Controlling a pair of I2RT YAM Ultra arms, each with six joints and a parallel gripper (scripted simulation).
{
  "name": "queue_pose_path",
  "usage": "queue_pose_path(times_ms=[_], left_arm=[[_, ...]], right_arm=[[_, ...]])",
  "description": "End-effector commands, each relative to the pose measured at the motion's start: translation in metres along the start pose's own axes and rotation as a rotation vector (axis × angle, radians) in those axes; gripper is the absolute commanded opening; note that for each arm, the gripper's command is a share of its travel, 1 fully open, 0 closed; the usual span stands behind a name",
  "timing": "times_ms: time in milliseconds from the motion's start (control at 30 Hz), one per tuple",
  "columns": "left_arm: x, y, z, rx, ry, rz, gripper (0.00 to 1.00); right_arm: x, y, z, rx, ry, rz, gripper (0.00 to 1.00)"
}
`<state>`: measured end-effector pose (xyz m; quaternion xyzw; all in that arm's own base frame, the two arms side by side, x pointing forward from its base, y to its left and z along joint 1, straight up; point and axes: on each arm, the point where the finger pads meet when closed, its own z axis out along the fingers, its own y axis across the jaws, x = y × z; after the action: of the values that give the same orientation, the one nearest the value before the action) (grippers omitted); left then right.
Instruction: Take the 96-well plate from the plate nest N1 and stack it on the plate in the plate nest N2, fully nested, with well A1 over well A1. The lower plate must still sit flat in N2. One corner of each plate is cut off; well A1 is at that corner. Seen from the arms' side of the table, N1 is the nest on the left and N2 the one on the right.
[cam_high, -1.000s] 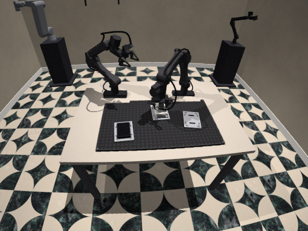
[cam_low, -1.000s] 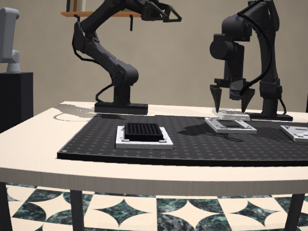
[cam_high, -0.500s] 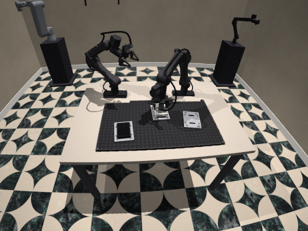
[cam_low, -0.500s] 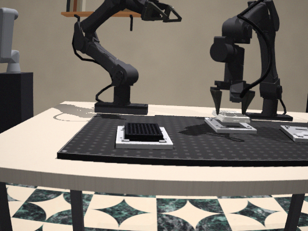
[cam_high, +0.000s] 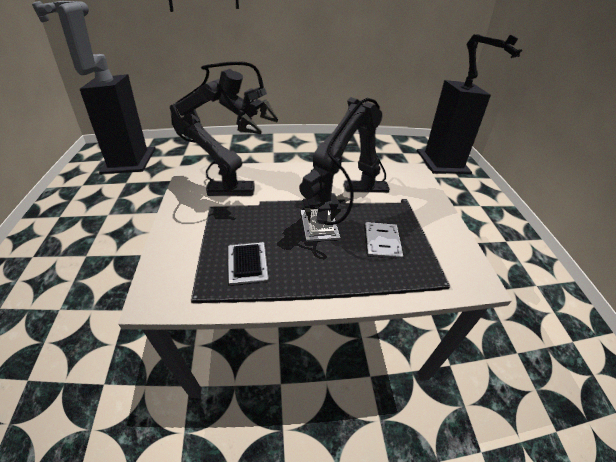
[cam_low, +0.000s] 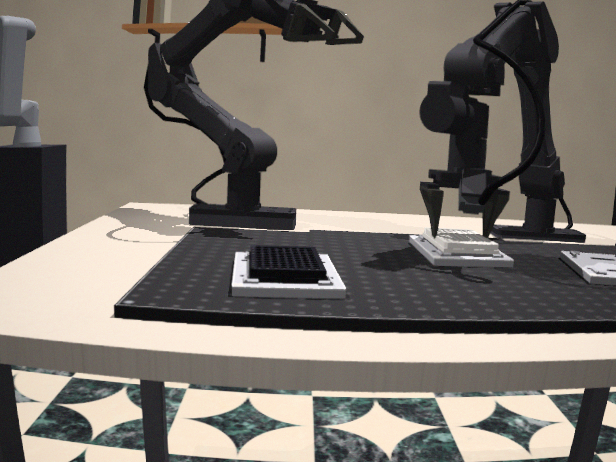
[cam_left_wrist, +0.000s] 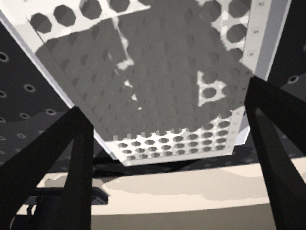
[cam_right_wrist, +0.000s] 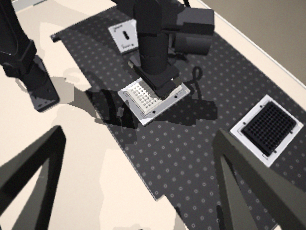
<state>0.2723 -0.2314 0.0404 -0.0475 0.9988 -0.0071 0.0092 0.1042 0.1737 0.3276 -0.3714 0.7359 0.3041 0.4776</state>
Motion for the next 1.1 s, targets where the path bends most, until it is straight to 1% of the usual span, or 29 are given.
queue_pose_path(times_ms=[0,267,333,400,567,633,800,1067], left_arm=[[0.001,-0.001,0.016,-0.003,0.005,0.008,0.78],[0.007,0.005,0.023,-0.029,0.027,0.007,0.78],[0.001,0.002,0.011,-0.016,0.011,0.007,0.78],[0.001,0.002,0.011,-0.016,0.011,0.006,1.0],[-0.004,0.002,0.001,0.004,-0.009,0.004,1.0],[-0.004,0.002,0.001,0.004,-0.009,0.004,1.0],[-0.009,0.001,-0.012,0.025,-0.032,0.004,1.0],[-0.006,0.0,-0.03,0.021,-0.027,0.003,1.0]], right_arm=[[-0.001,-0.001,-0.005,0.006,0.0,-0.001,1.0],[-0.001,-0.001,-0.005,0.006,0.0,-0.001,1.0],[-0.001,-0.001,-0.005,0.006,0.0,-0.001,1.0],[-0.001,-0.001,-0.005,0.006,0.0,-0.001,1.0],[-0.001,-0.001,-0.005,0.006,0.0,-0.001,1.0],[-0.001,-0.001,-0.005,0.006,0.0,-0.001,1.0],[-0.001,-0.001,-0.005,0.006,0.0,-0.001,1.0],[-0.001,-0.001,-0.005,0.006,0.0,-0.001,1.0]])
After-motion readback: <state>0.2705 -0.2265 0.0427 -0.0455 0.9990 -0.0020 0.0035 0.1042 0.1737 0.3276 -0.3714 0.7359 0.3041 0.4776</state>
